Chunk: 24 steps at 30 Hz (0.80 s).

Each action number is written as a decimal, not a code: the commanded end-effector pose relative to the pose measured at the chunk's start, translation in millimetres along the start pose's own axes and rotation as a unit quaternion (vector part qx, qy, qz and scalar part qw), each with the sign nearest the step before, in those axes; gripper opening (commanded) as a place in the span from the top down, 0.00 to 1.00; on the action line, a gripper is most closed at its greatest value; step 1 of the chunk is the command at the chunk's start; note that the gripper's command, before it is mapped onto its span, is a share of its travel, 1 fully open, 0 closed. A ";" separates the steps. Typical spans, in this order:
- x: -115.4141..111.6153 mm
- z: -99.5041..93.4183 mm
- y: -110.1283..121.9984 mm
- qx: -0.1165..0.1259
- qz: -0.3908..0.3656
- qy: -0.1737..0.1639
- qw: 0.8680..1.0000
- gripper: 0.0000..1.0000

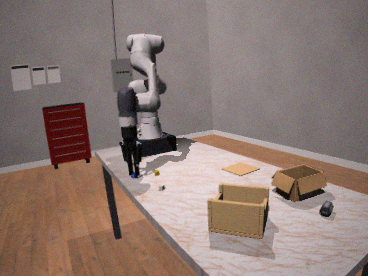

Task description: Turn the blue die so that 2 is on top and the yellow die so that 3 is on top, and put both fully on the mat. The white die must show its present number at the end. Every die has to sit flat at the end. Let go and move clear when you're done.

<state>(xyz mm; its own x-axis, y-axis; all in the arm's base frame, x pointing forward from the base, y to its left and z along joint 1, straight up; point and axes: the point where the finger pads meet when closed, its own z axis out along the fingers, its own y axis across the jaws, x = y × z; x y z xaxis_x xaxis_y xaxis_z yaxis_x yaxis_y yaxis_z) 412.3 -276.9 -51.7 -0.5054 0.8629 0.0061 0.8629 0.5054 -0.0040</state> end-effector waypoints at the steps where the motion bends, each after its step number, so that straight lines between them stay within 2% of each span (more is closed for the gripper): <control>1: -3.9 4.1 1.3 -0.002 -0.004 -0.005 1.000 0.71; 24: -3.9 9.6 1.3 -0.002 -0.004 -0.005 1.000 0.71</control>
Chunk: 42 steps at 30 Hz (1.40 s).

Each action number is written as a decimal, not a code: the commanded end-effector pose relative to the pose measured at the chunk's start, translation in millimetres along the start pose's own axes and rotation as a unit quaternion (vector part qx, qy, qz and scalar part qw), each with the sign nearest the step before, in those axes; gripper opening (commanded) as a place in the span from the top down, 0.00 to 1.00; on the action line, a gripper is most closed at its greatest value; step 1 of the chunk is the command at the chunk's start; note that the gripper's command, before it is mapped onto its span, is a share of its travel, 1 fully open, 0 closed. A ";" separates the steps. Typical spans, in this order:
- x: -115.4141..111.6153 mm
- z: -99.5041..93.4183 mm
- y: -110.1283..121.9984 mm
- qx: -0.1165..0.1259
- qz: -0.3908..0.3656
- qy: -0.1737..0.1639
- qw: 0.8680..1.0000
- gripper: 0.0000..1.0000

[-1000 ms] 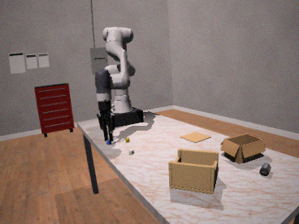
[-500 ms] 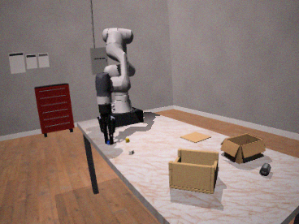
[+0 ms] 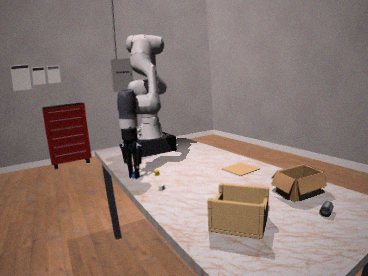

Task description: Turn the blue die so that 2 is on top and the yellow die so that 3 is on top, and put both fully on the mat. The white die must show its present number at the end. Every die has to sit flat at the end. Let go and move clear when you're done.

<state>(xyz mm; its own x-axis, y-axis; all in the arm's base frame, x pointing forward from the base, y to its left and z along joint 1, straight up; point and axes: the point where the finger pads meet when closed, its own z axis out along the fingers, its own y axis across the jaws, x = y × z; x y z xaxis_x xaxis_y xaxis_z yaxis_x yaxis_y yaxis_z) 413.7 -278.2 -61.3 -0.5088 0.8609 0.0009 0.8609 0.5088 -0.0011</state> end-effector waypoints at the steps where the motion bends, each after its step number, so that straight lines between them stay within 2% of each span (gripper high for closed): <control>1: -2.0 0.0 0.7 -0.001 -0.002 -0.002 1.000 0.71; 23: -2.0 0.0 0.7 -0.001 -0.002 -0.002 1.000 0.71; 24: -2.0 0.0 0.7 -0.001 -0.002 -0.002 1.000 0.82; 42: -2.0 0.0 0.7 -0.001 -0.002 -0.002 1.000 0.82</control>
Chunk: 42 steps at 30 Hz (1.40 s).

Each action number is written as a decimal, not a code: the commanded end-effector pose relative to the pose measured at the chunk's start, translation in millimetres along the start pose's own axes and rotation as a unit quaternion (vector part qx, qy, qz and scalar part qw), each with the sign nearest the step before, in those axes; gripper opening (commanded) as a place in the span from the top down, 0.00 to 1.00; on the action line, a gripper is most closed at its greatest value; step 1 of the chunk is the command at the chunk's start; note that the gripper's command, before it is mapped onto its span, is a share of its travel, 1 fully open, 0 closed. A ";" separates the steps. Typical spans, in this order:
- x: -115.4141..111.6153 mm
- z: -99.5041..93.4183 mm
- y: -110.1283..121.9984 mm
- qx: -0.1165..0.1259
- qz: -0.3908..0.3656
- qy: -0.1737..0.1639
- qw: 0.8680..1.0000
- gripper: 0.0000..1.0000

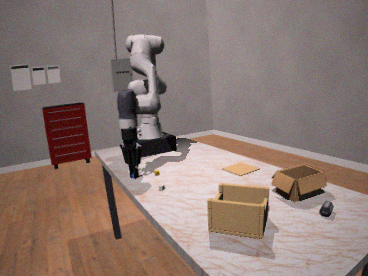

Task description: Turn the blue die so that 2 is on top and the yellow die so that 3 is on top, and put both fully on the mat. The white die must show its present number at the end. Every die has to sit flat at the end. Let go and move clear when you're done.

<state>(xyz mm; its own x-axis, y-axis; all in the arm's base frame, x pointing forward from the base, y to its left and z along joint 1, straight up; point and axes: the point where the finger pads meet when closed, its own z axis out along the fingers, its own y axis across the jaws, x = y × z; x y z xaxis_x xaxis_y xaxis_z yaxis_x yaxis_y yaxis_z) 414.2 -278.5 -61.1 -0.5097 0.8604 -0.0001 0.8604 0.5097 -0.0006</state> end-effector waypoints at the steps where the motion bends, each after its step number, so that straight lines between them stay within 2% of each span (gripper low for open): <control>1: -1.6 0.2 0.5 -0.001 -0.001 -0.002 1.000 0.82; 19: -1.6 -3.3 0.5 -0.001 -0.001 -0.002 1.000 0.82; 24: -1.5 -26.8 0.4 -0.001 -0.001 -0.002 1.000 0.82; 26: -1.5 -26.8 0.4 -0.001 -0.001 -0.002 1.000 0.82; 35: -1.3 -89.0 0.3 -0.001 -0.001 -0.002 1.000 0.82; 38: -1.3 -98.1 0.3 -0.001 -0.001 -0.002 1.000 0.82; 42: -1.3 -99.8 0.3 -0.001 -0.001 -0.002 1.000 0.82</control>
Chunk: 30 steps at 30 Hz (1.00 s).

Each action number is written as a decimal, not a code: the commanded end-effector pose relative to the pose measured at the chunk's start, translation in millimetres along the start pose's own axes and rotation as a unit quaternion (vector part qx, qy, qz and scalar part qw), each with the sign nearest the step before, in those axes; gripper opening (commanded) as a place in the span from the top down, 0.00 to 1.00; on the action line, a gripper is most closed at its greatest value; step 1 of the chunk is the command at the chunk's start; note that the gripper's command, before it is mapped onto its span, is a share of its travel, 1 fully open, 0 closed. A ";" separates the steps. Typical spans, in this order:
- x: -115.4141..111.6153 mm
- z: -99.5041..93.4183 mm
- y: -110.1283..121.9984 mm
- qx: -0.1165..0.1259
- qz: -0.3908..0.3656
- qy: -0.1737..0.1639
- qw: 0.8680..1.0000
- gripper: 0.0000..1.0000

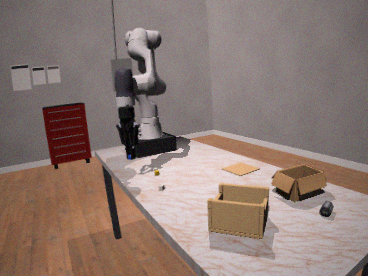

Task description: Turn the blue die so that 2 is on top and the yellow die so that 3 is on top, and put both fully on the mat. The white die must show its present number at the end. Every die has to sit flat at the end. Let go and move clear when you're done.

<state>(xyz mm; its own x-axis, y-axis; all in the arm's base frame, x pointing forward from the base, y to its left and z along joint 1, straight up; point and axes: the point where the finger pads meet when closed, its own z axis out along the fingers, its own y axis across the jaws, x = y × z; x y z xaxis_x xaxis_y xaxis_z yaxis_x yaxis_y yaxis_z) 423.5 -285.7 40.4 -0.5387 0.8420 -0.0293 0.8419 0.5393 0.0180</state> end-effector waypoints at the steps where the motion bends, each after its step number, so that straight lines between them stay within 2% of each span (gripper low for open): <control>1: 9.9 1.3 -3.7 0.009 0.016 0.013 1.000 0.82; 9: 9.9 1.3 -3.3 0.009 0.016 0.013 1.000 0.82; 11: 10.0 0.9 7.0 0.009 0.019 0.012 1.000 0.82; 13: 12.1 -0.1 38.7 0.011 0.029 0.011 0.999 0.82; 14: 15.5 -0.8 64.0 0.011 0.036 0.010 0.999 0.82; 15: 15.5 -0.8 64.0 0.011 0.036 0.010 0.999 0.82; 16: 21.7 -1.6 95.2 0.012 0.044 0.009 0.999 0.82; 18: 21.7 -1.6 95.2 0.012 0.044 0.009 0.999 0.82; 19: 32.0 -2.3 131.5 0.013 0.054 0.008 0.998 0.82; 20: 32.0 -2.3 131.5 0.013 0.054 0.008 0.998 0.82; 21: 46.4 -3.1 169.6 0.013 0.065 0.007 0.998 0.82; 22: 47.1 -3.0 171.5 0.013 0.065 0.007 0.998 0.82; 23: 54.5 -3.2 187.9 0.013 0.069 0.007 0.998 0.82; 27: 54.5 -3.2 187.9 0.013 0.069 0.007 0.998 0.82; 29: 67.5 -3.5 213.2 0.013 0.075 0.006 0.997 0.82; 30: 85.3 -3.8 243.2 0.012 0.083 0.006 0.996 0.82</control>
<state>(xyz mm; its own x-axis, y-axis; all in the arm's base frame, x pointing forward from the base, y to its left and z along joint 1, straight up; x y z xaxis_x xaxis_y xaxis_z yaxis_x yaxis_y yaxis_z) 564.7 -124.5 47.2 -0.5338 0.8453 -0.0218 0.8450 0.5342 0.0237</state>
